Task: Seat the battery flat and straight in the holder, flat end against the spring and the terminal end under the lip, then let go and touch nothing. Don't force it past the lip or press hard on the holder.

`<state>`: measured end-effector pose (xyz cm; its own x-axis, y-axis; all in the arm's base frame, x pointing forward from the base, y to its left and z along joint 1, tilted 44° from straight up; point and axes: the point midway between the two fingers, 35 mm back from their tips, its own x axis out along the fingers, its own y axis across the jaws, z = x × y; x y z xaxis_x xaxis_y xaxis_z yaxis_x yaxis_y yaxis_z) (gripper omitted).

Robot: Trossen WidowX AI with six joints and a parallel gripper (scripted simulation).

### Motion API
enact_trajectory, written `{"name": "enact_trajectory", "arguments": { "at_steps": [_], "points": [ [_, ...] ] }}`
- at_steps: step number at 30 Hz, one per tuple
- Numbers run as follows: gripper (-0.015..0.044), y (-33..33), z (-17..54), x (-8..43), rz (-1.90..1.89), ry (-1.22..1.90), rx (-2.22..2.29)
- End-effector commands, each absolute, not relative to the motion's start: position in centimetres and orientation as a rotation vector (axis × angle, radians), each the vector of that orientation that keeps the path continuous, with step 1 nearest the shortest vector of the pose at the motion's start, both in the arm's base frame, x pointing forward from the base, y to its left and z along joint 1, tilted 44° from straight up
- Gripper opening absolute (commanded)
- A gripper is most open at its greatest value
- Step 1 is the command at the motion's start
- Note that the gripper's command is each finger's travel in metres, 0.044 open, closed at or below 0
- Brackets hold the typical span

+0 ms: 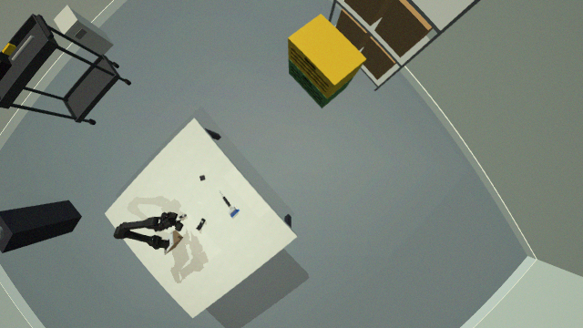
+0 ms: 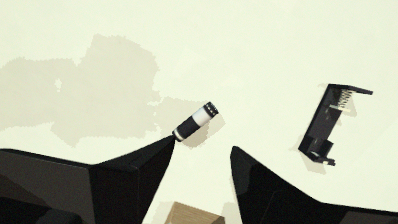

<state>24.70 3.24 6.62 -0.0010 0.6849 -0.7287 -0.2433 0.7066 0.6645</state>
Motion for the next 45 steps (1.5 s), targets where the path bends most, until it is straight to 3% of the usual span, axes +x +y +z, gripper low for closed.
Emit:
{"name": "enact_trajectory", "arguments": {
  "at_steps": [1,45],
  "points": [
    [0.0221,5.5,5.1,23.7,0.351,1.603,0.858],
    [0.0221,9.0,1.6,23.5,0.254,1.639,0.955]
  ]
}}
